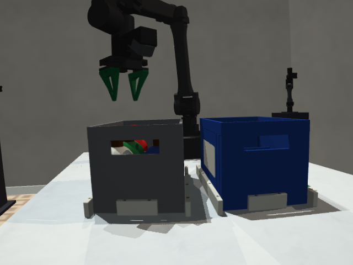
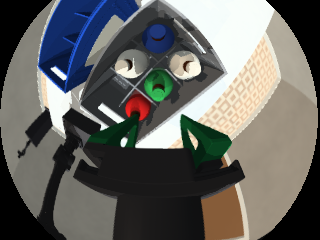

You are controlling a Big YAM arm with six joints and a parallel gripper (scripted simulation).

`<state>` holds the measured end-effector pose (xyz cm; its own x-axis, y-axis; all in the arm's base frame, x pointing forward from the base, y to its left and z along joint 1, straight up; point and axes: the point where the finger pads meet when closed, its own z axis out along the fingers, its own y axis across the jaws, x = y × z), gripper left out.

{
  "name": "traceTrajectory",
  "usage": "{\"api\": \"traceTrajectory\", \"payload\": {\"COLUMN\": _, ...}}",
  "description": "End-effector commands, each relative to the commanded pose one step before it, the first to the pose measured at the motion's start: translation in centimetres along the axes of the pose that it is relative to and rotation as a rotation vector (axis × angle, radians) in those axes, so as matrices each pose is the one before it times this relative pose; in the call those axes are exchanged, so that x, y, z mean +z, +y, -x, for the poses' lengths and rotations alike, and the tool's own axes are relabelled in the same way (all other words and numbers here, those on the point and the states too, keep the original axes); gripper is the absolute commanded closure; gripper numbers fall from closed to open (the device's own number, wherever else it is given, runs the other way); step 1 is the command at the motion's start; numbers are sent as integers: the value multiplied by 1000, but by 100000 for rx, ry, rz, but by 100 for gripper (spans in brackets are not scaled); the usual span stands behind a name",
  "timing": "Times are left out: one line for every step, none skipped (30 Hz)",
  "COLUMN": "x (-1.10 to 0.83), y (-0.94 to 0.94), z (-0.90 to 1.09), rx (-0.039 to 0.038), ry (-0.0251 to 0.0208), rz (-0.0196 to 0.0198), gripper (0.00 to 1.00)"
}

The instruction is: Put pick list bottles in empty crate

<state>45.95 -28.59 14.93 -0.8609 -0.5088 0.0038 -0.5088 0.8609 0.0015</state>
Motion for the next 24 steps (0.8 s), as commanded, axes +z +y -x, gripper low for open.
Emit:
{"api": "traceTrajectory", "payload": {"x": -1456, "y": -535, "z": 1096, "rx": -2723, "ry": -2430, "rz": -3931, "gripper": 39}}
{"api": "traceTrajectory", "payload": {"x": 4, "y": -5, "z": 30, "rx": -32, "ry": -73, "rz": -141, "gripper": 39}}
{"api": "traceTrajectory", "payload": {"x": 156, "y": 148, "z": -40, "rx": -43, "ry": 166, "rz": 333, "gripper": 39}}
{"api": "traceTrajectory", "payload": {"x": 158, "y": 178, "z": -57, "rx": -40, "ry": 219, "rz": 439, "gripper": 39}}
{"api": "traceTrajectory", "payload": {"x": -191, "y": -100, "z": 75, "rx": -26, "ry": -192, "rz": -377, "gripper": 39}}
{"api": "traceTrajectory", "payload": {"x": -275, "y": -207, "z": 113, "rx": -1, "ry": -346, "rz": -685, "gripper": 39}}
{"api": "traceTrajectory", "payload": {"x": 70, "y": 37, "z": -30, "rx": 55, "ry": 27, "rz": 52, "gripper": 39}}
{"api": "traceTrajectory", "payload": {"x": 115, "y": 69, "z": -59, "rx": 91, "ry": 83, "rz": 161, "gripper": 39}}
{"api": "traceTrajectory", "payload": {"x": 117, "y": 87, "z": -73, "rx": 93, "ry": 123, "rz": 238, "gripper": 39}}
{"api": "traceTrajectory", "payload": {"x": 125, "y": 156, "z": -99, "rx": 75, "ry": 239, "rz": 467, "gripper": 39}}
{"api": "traceTrajectory", "payload": {"x": -268, "y": -590, "z": -300, "rx": 1888, "ry": 153, "rz": -155, "gripper": 39}}
{"api": "traceTrajectory", "payload": {"x": 9, "y": 7, "z": 2, "rx": 0, "ry": 0, "rz": 0, "gripper": 39}}
{"api": "traceTrajectory", "payload": {"x": 9, "y": 7, "z": 2, "rx": 0, "ry": 0, "rz": 1, "gripper": 39}}
{"api": "traceTrajectory", "payload": {"x": 9, "y": 7, "z": 2, "rx": 0, "ry": 0, "rz": 1, "gripper": 39}}
{"api": "traceTrajectory", "payload": {"x": 9, "y": 7, "z": 2, "rx": 0, "ry": 0, "rz": 1, "gripper": 39}}
{"api": "traceTrajectory", "payload": {"x": 9, "y": 7, "z": 2, "rx": 0, "ry": 0, "rz": 1, "gripper": 39}}
{"api": "traceTrajectory", "payload": {"x": 0, "y": 0, "z": 0, "rx": 0, "ry": 0, "rz": 0, "gripper": 39}}
{"api": "traceTrajectory", "payload": {"x": 0, "y": 0, "z": 0, "rx": 0, "ry": 0, "rz": 0, "gripper": 39}}
{"api": "traceTrajectory", "payload": {"x": 478, "y": 944, "z": 225, "rx": -1850, "ry": 72, "rz": 597, "gripper": 39}}
{"api": "traceTrajectory", "payload": {"x": -466, "y": -923, "z": -240, "rx": 1850, "ry": -72, "rz": -597, "gripper": 39}}
{"api": "traceTrajectory", "payload": {"x": 6, "y": 6, "z": 2, "rx": 0, "ry": 0, "rz": 0, "gripper": 39}}
{"api": "traceTrajectory", "payload": {"x": 13, "y": 776, "z": 327, "rx": -1780, "ry": -307, "rz": -128, "gripper": 39}}
{"api": "traceTrajectory", "payload": {"x": -616, "y": -422, "z": 222, "rx": 29, "ry": -694, "rz": -1353, "gripper": 39}}
{"api": "traceTrajectory", "payload": {"x": -33, "y": -92, "z": 52, "rx": 29, "ry": -81, "rz": -156, "gripper": 39}}
